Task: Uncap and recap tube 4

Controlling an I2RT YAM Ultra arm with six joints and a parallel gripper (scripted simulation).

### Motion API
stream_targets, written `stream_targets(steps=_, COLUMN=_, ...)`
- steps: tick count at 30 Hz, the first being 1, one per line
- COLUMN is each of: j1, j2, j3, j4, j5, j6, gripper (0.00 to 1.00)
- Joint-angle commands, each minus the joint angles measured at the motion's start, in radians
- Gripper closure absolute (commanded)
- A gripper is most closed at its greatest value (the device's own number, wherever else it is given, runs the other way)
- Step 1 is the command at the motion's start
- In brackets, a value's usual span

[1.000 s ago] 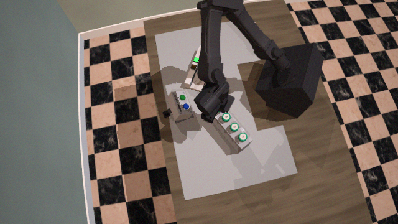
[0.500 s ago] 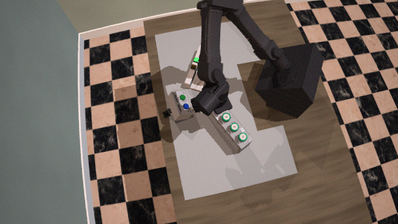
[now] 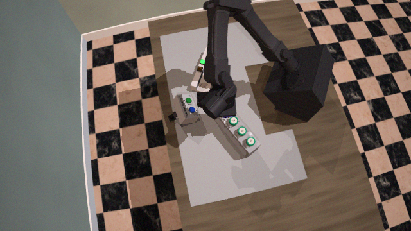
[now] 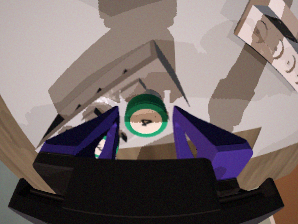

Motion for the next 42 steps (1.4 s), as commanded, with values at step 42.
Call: stream_targets(steps=42, j1=0.263, j2=0.150, j3=0.157, j4=-0.254, j5=0.026, j6=-0.200, gripper=0.51)
